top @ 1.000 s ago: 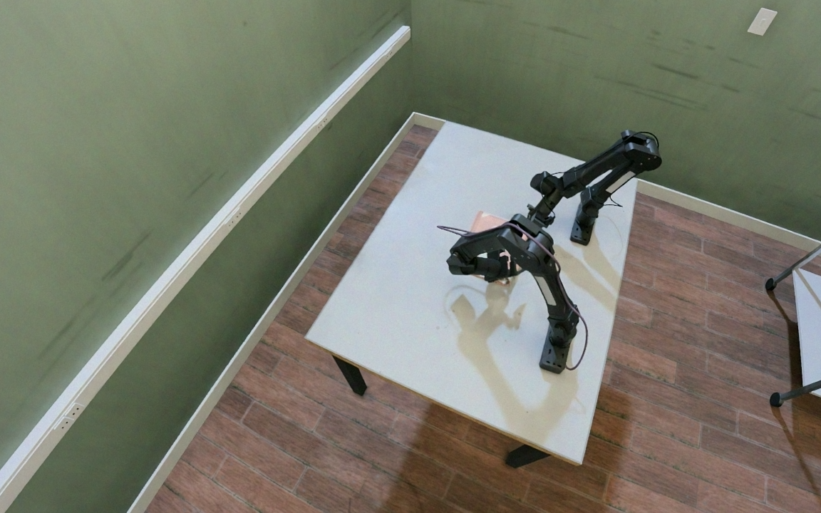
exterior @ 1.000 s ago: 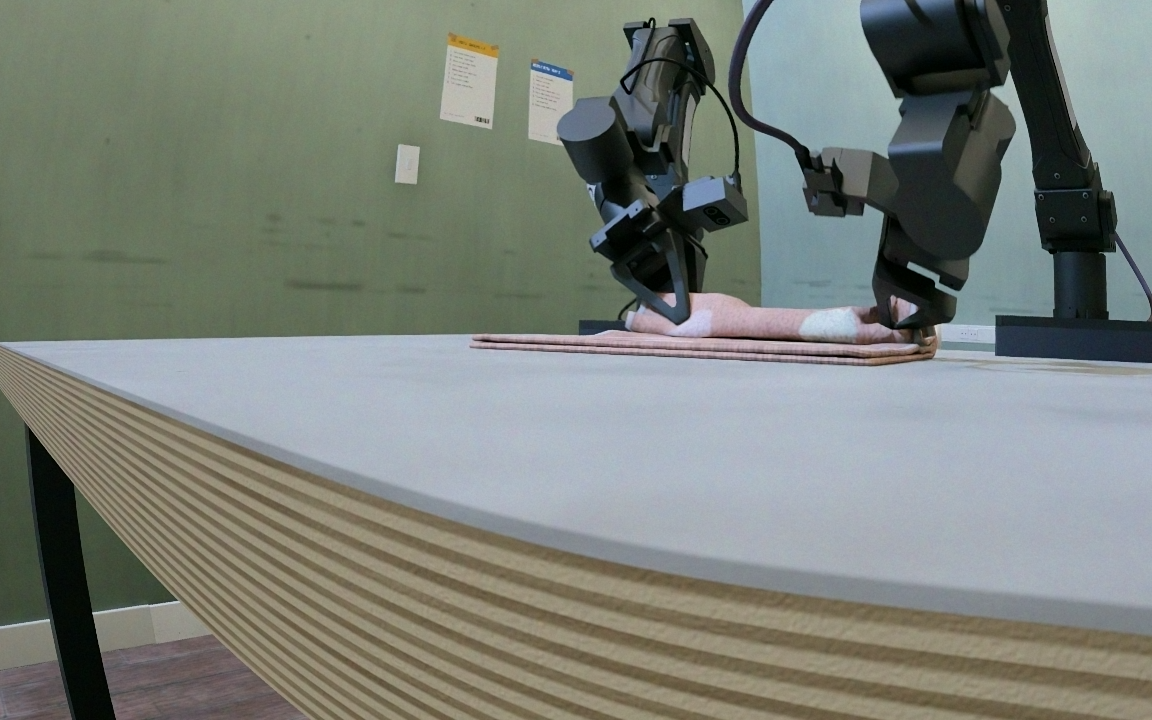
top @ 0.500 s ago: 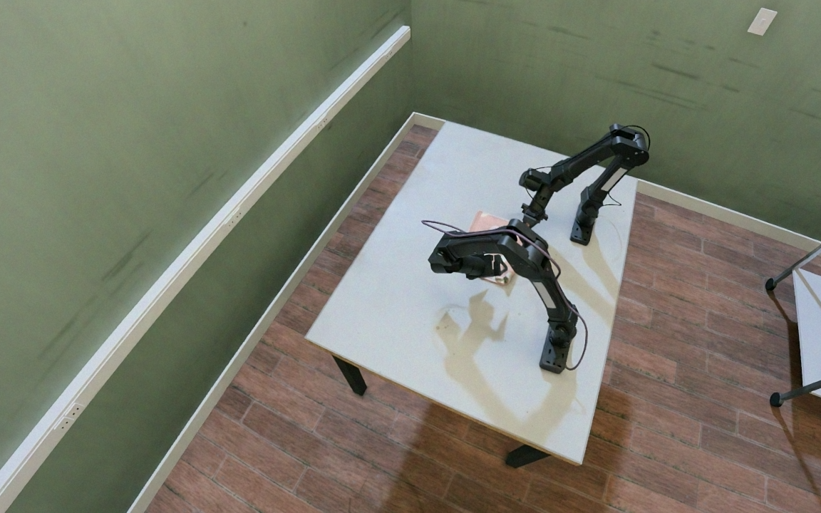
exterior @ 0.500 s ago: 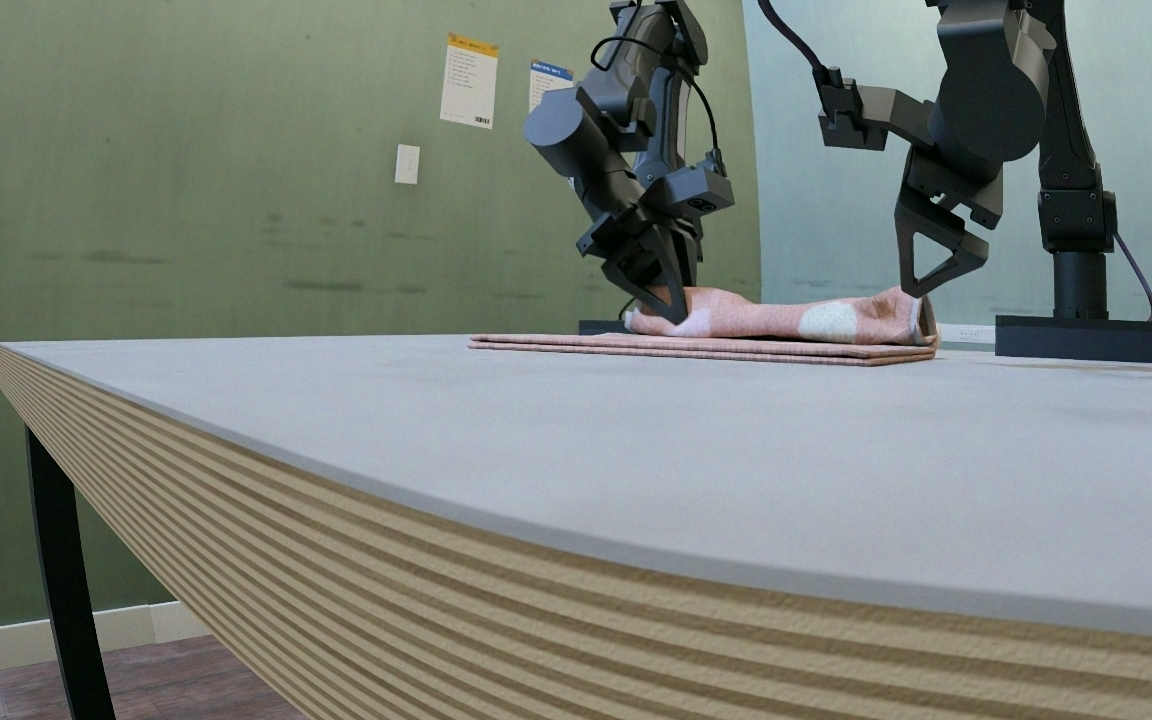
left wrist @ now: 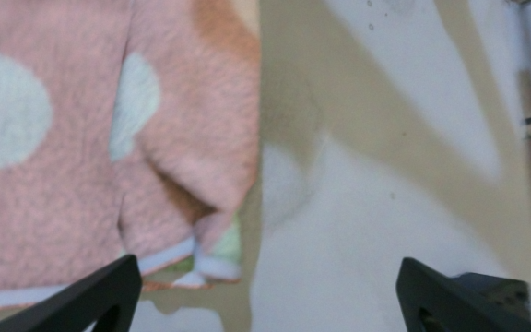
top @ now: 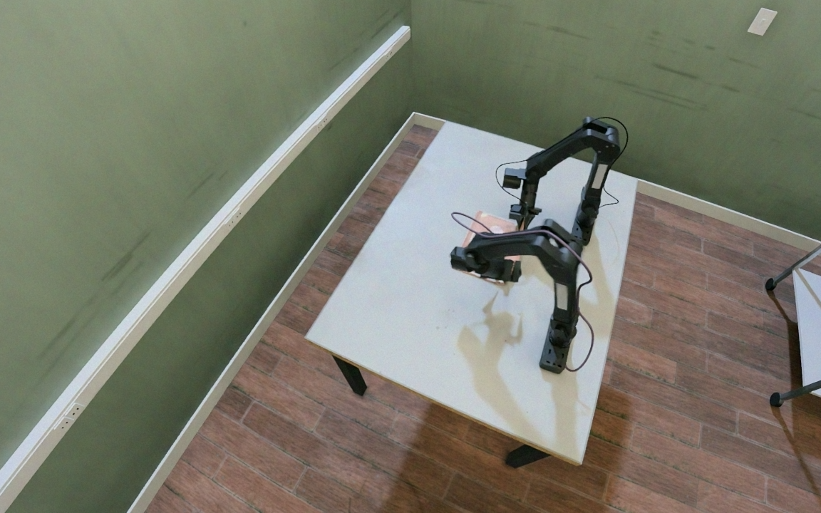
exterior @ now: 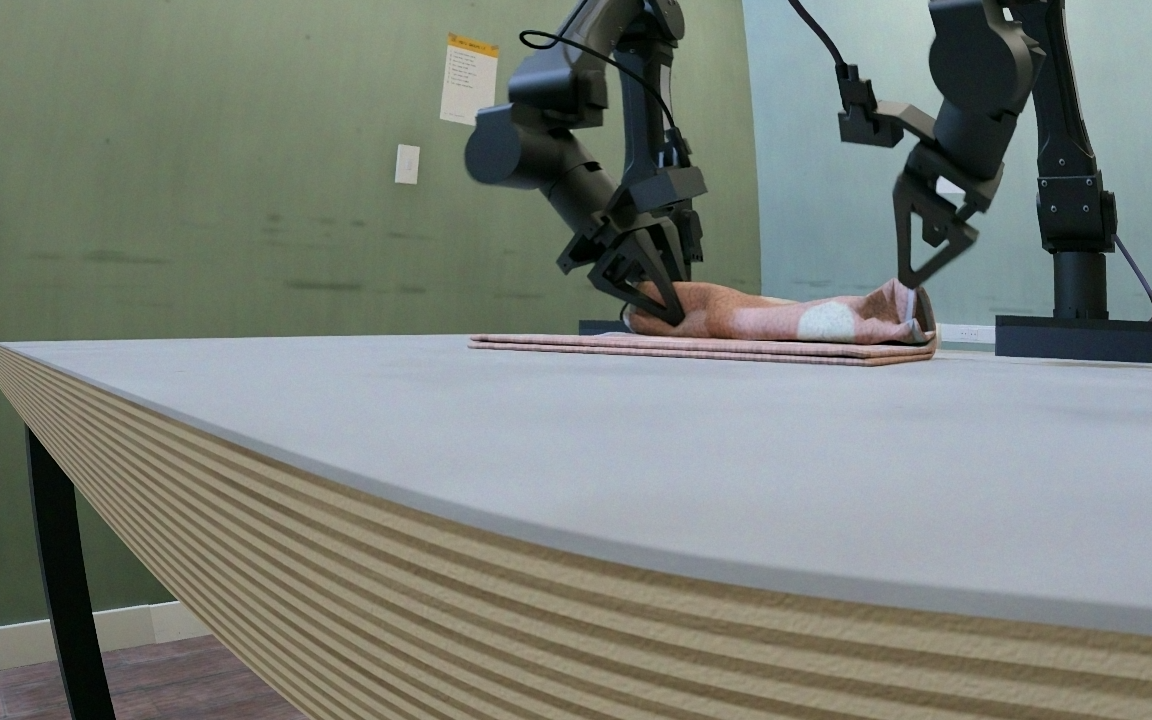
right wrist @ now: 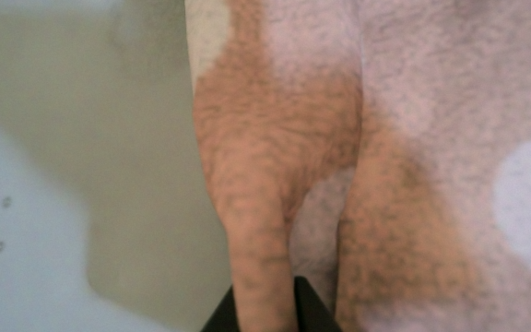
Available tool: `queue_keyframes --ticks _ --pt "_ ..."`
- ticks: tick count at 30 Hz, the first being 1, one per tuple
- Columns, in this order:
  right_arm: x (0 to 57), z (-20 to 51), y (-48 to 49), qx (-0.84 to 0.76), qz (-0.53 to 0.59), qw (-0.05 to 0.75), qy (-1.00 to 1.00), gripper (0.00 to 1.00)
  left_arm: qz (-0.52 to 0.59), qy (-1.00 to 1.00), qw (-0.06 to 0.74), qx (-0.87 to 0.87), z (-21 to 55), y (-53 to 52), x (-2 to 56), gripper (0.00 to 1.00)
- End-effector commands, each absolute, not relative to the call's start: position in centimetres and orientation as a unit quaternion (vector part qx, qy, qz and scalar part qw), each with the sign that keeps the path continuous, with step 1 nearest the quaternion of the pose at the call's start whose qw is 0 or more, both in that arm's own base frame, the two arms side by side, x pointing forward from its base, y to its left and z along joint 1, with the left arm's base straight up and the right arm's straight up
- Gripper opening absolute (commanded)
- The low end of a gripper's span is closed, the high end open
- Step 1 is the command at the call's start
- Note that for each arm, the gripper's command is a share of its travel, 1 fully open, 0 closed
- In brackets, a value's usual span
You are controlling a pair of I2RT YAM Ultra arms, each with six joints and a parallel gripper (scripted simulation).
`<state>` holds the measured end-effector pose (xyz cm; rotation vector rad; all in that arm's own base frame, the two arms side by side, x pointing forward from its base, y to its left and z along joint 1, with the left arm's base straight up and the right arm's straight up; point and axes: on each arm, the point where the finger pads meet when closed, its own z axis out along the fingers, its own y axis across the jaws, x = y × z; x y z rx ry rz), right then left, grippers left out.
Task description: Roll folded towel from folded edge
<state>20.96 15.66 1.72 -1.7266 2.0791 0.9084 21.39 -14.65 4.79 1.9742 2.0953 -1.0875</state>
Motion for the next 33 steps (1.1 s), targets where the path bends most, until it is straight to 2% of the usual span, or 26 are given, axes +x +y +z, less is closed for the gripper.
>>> queue_keyframes --ticks 1,9,15,33 --pt "19.3 1.8 15.4 -0.585 0.359 0.085 0.722 0.15 -0.299 0.677 0.127 0.660 4.3 -15.8 23.2 0.91" --pt "19.3 2.1 15.4 -0.545 0.417 0.009 0.727 0.15 -0.189 0.635 0.276 0.696 4.1 -17.1 21.7 0.94" --pt "19.3 2.2 15.4 -0.522 0.444 -0.029 0.727 0.15 -0.136 0.607 0.342 0.704 3.9 -17.8 21.0 0.97" --pt "19.3 1.0 15.4 -0.514 0.454 -0.044 0.727 0.15 -0.153 0.549 0.341 0.747 4.6 -18.2 23.0 0.98"
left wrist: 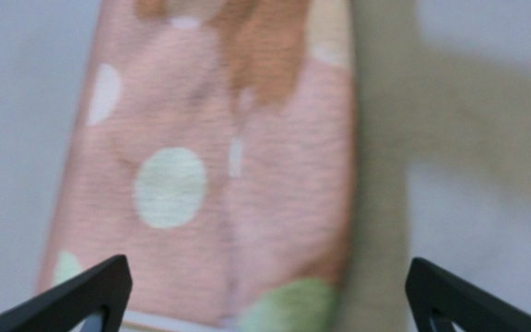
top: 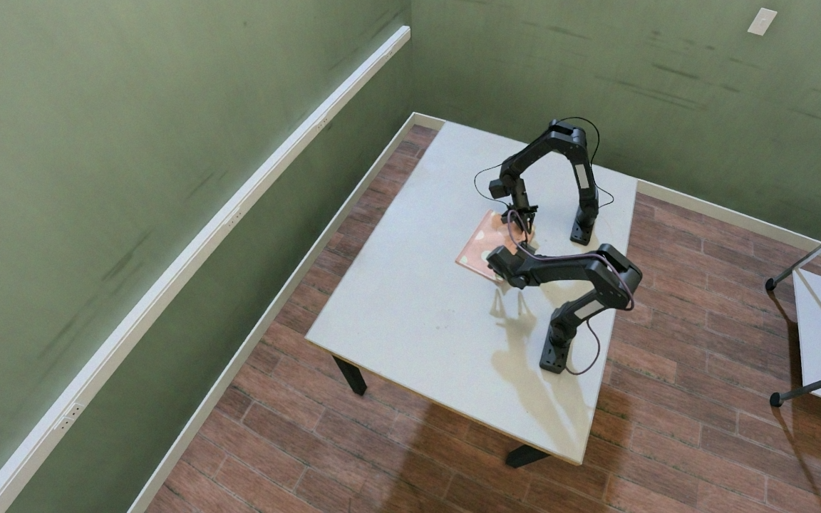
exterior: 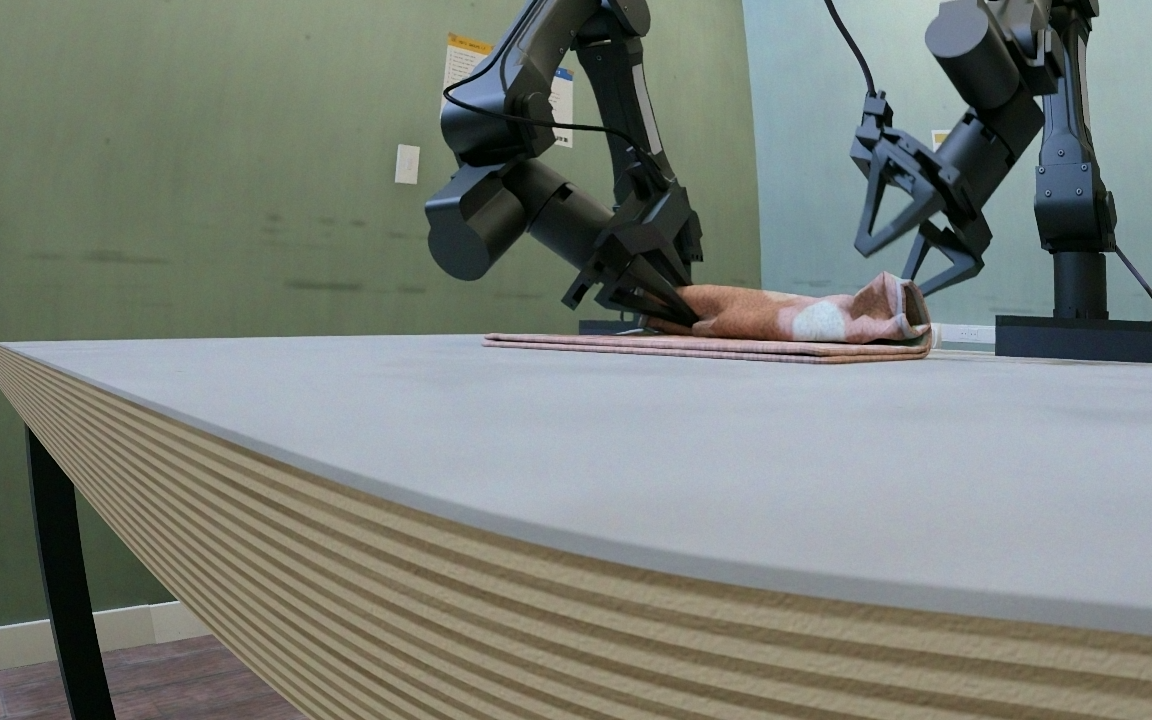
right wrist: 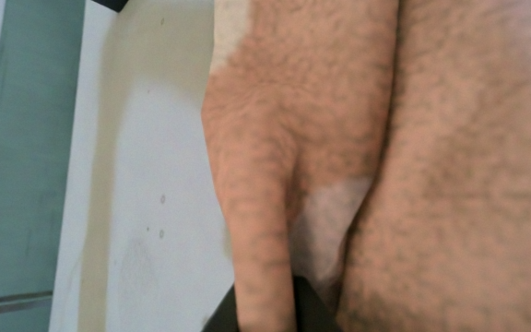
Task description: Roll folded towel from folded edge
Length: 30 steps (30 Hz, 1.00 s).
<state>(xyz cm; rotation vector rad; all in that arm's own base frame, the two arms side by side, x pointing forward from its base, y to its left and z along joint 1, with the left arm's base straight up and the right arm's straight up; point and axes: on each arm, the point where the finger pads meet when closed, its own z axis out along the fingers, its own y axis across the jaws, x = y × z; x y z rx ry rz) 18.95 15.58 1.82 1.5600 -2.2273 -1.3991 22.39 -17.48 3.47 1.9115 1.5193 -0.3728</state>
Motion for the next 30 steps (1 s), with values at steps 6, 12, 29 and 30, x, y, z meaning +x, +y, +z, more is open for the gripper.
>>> queue_keyframes --ticks 6,12,29,30 --pt "19.3 1.0 15.4 0.514 -0.454 0.044 -0.727 0.15 -0.153 0.549 0.341 0.748 3.7 -18.2 22.9 0.98" --pt "19.3 1.0 15.4 0.514 -0.454 0.044 -0.727 0.15 -0.154 0.548 0.341 0.748 1.4 -18.2 22.8 0.98" --pt "19.3 1.0 15.4 0.514 -0.454 0.044 -0.727 0.15 -0.154 0.547 0.341 0.749 -0.3 -18.3 22.7 0.64" --pt "19.3 1.0 15.4 0.514 -0.454 0.044 -0.727 0.15 -0.154 0.547 0.341 0.749 -0.3 -18.3 22.7 0.60"
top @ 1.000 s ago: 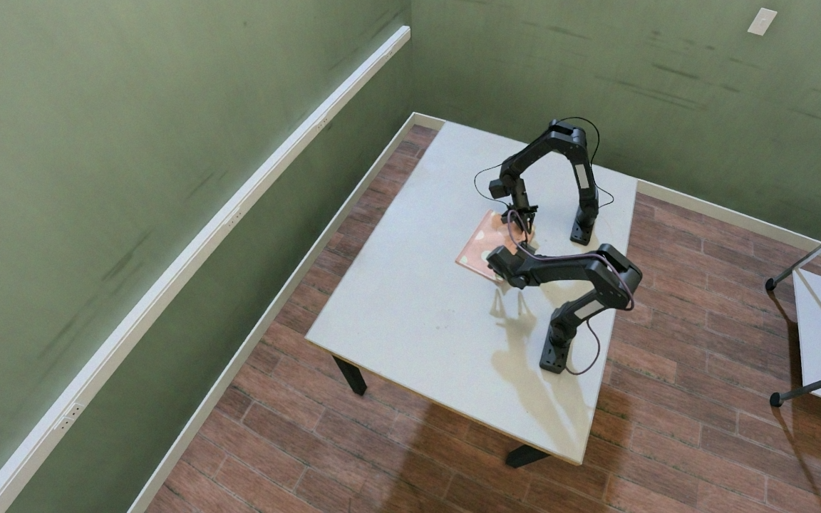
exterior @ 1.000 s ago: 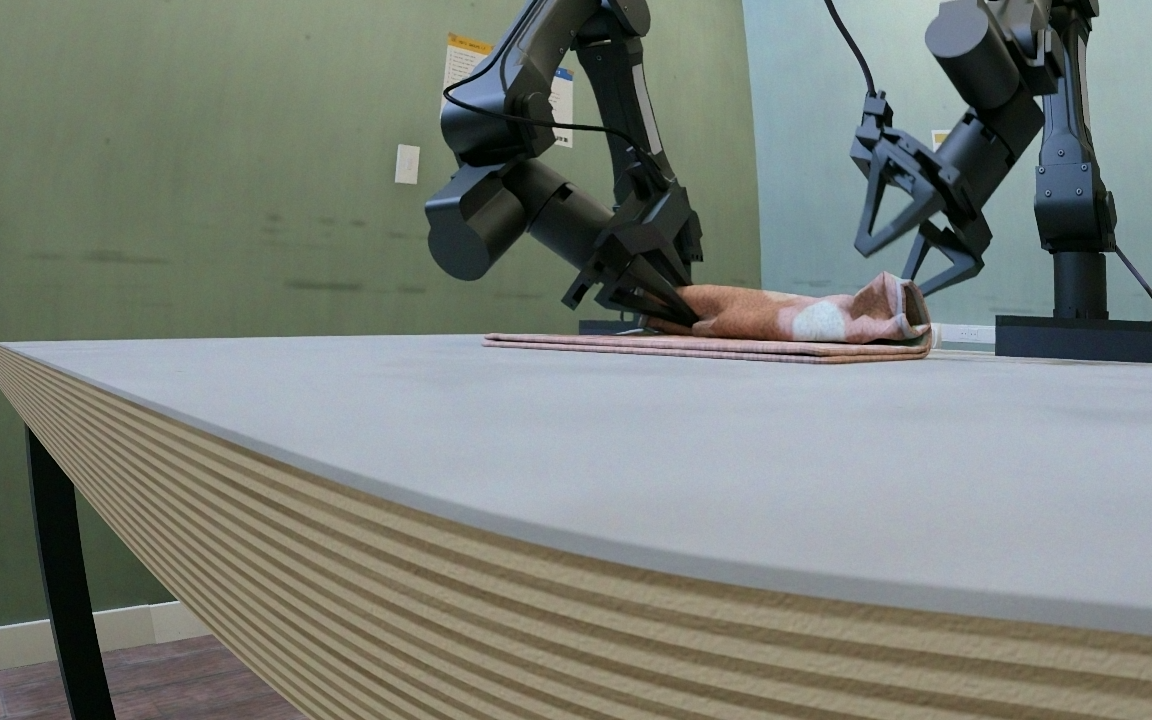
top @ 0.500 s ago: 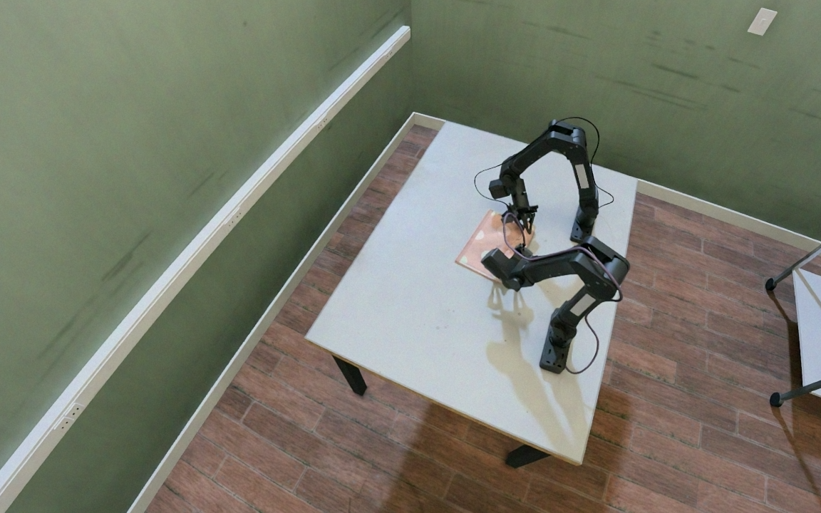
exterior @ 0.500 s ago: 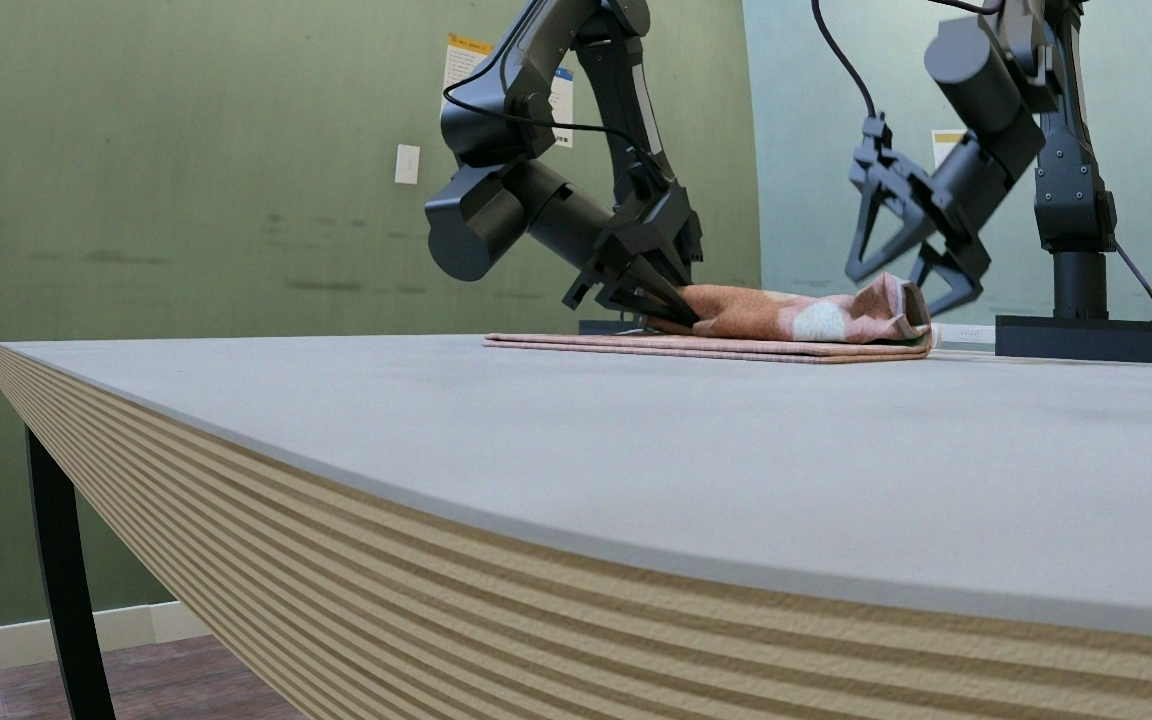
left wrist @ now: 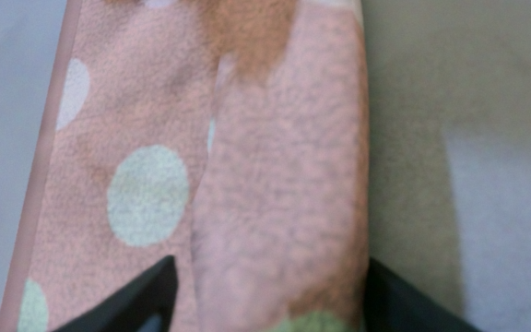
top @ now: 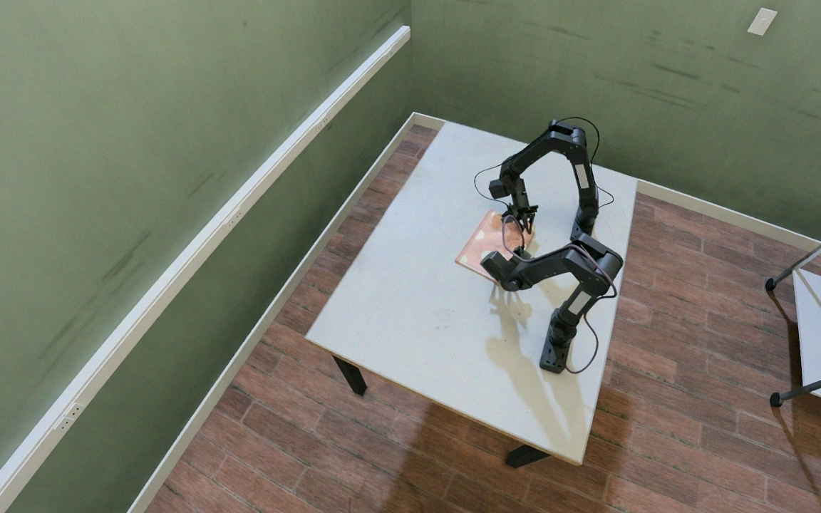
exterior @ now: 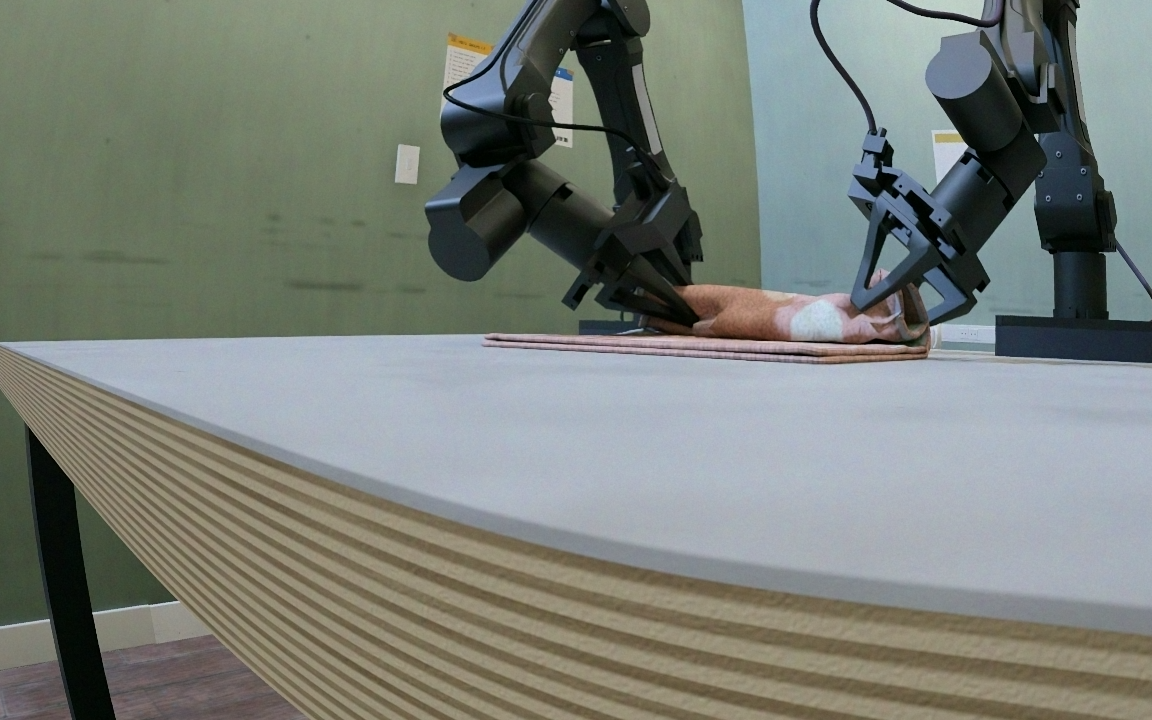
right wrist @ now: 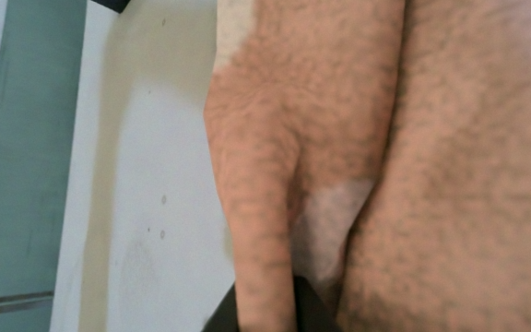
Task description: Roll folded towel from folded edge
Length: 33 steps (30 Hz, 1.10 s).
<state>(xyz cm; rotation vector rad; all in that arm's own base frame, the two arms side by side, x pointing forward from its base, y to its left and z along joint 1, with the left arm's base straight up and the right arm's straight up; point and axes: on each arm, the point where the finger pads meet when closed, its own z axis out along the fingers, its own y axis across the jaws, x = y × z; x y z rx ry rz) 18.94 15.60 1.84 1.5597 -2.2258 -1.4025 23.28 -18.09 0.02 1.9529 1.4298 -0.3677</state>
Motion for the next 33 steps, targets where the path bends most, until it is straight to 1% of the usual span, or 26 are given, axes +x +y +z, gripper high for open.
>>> queue_keyframes --ticks 1,4,6,8,21,33 --pt "19.26 1.01 15.38 0.514 -0.454 0.044 -0.727 0.15 -0.154 0.547 0.341 0.749 -0.27 -18.28 22.68 0.55" --pt "19.26 1.01 15.38 0.514 -0.454 0.044 -0.727 0.15 -0.154 0.547 0.341 0.749 -0.27 -18.28 22.68 0.43" --pt "19.26 1.01 15.38 0.514 -0.454 0.044 -0.727 0.15 -0.154 0.547 0.341 0.749 -0.27 -18.28 22.68 0.43" --pt "19.26 1.01 15.38 0.514 -0.454 0.044 -0.727 0.15 -0.154 0.547 0.341 0.749 -0.27 -18.28 22.68 0.34" --pt "19.26 1.01 15.38 0.514 -0.454 0.044 -0.727 0.15 -0.154 0.547 0.341 0.749 -0.27 -18.28 22.68 0.20" --pt "19.26 1.01 15.38 0.514 -0.454 0.044 -0.727 0.15 -0.154 0.547 0.341 0.749 -0.27 -18.28 22.68 0.16"
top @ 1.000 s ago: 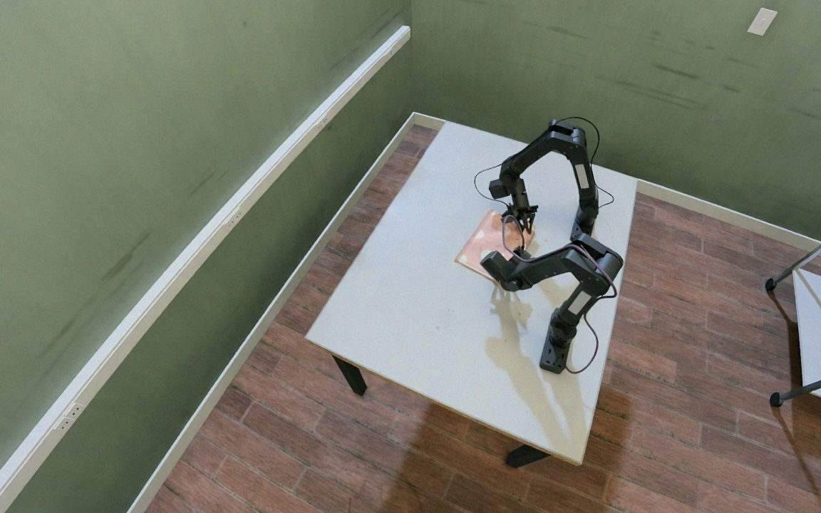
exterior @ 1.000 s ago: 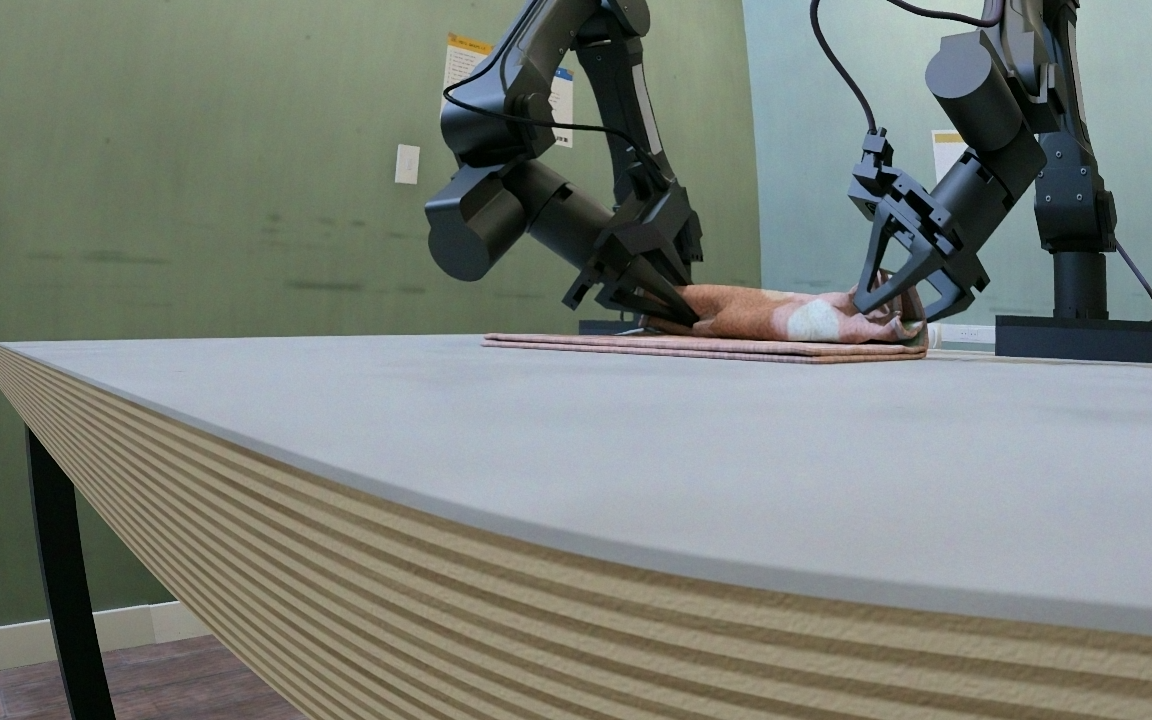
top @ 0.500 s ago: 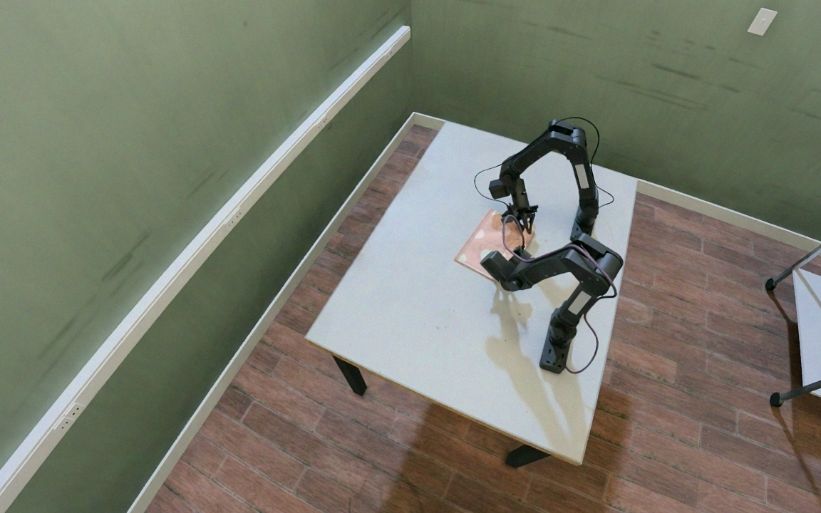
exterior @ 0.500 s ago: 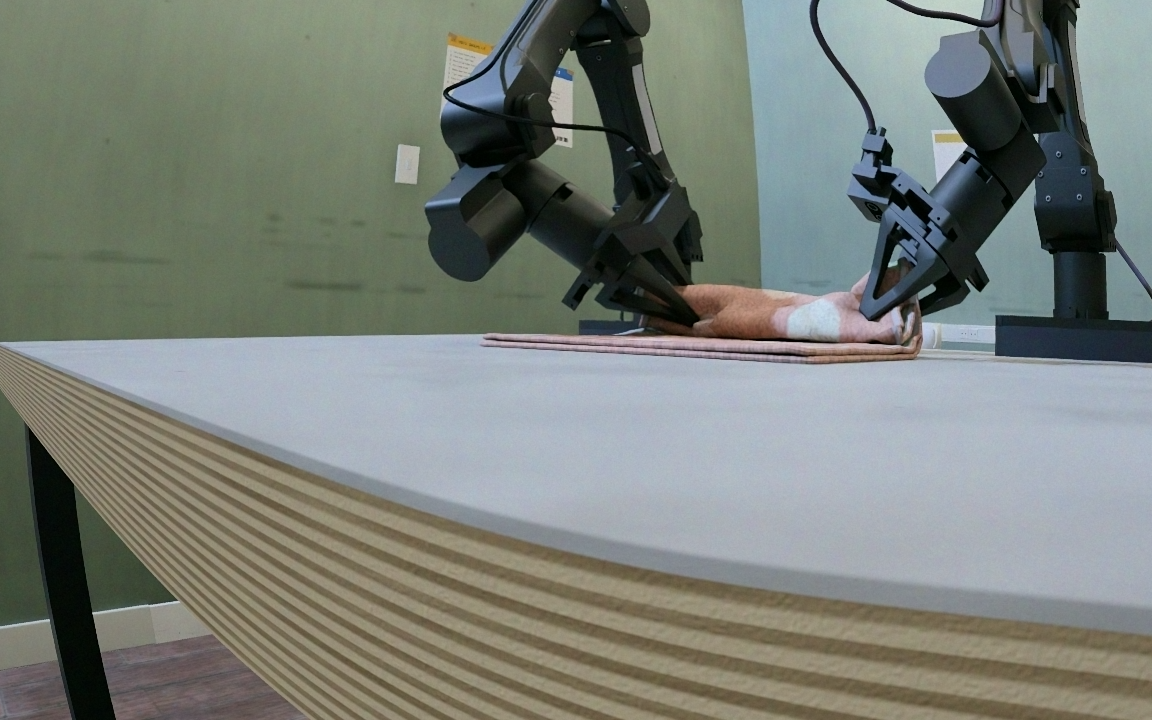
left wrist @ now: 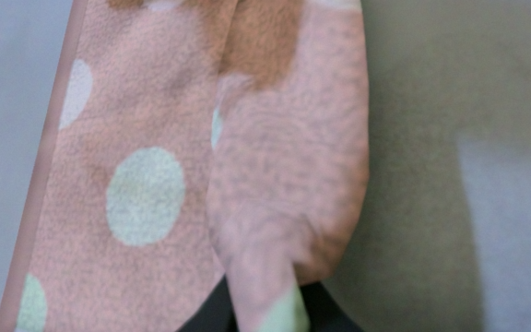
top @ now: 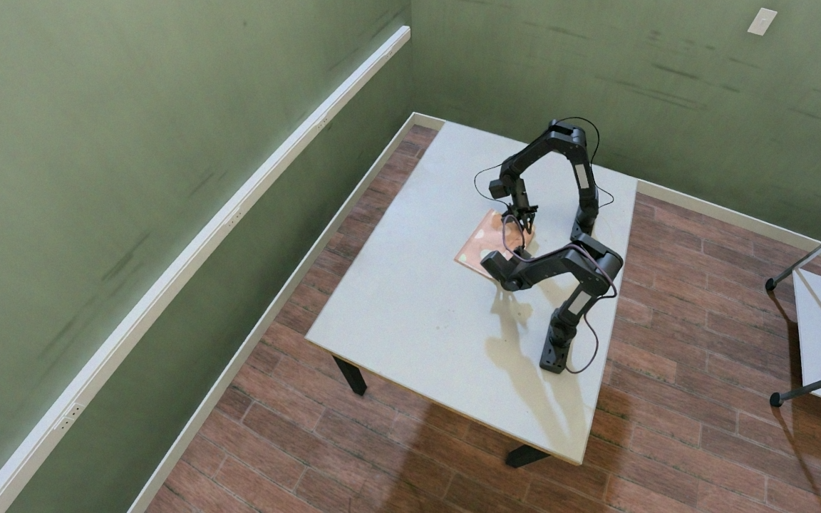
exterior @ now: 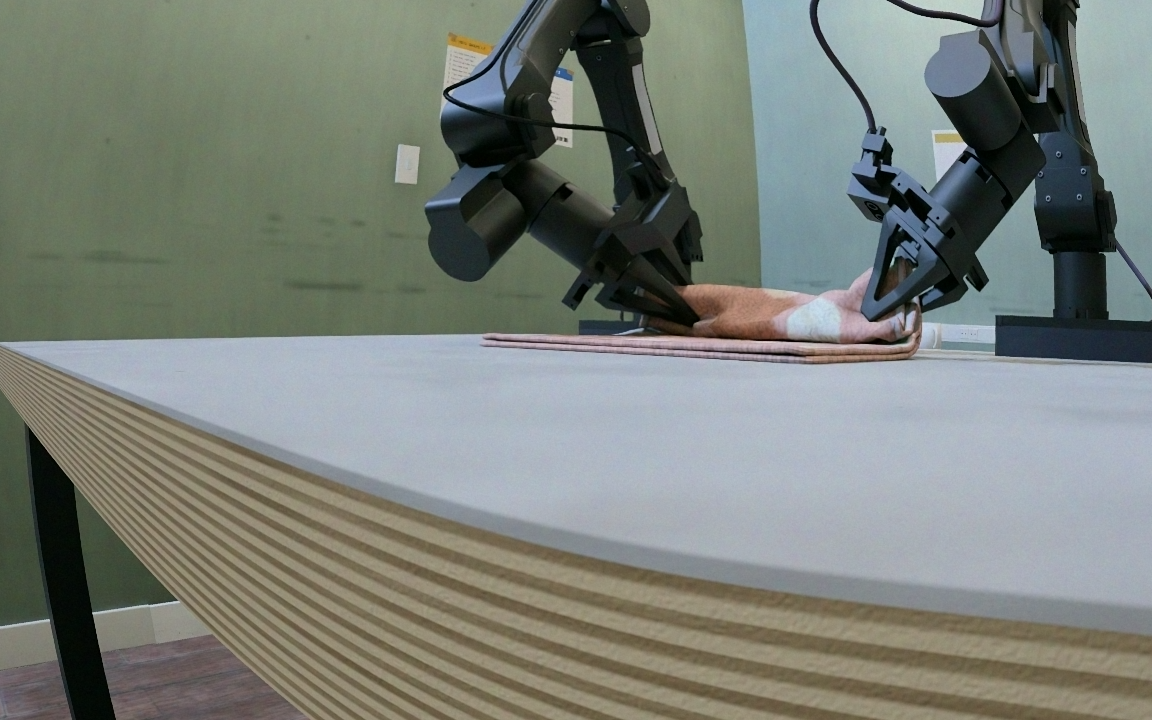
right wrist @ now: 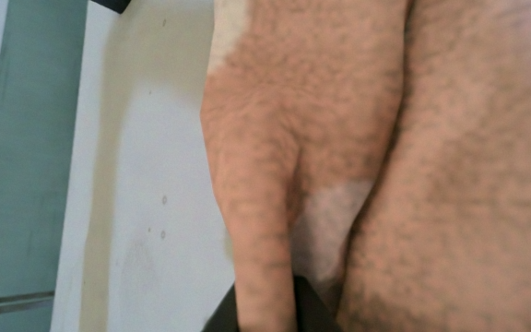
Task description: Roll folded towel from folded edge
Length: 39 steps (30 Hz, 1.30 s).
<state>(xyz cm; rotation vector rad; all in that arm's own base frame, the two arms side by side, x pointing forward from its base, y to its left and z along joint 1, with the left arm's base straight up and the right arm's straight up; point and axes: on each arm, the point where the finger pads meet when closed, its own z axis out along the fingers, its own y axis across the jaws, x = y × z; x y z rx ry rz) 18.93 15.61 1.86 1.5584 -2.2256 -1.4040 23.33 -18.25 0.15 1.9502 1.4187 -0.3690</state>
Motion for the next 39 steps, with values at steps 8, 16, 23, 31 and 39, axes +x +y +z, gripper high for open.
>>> queue_keyframes --ticks 8,16,23,31,39 --pt "19.3 1.4 15.4 0.514 -0.454 0.044 -0.727 0.43 -0.154 0.547 0.341 0.749 -0.3 -18.3 22.7 0.16" --pt "19.3 2.2 15.4 0.514 -0.454 0.044 -0.727 0.80 -0.154 0.547 0.341 0.749 -0.3 -18.3 22.7 0.16" --pt "20.0 3.0 14.6 0.514 -0.454 0.044 -0.727 0.85 -0.162 0.552 0.331 0.748 -0.2 -18.3 22.7 0.16" --pt "22.0 5.2 12.2 0.514 -0.454 0.044 -0.727 0.85 -0.195 0.572 0.288 0.743 -0.1 -18.3 22.7 0.16" --pt "22.9 6.3 11.1 0.516 -0.451 0.039 -0.727 0.86 -0.253 0.603 0.209 0.727 0.1 -18.3 22.7 0.16"
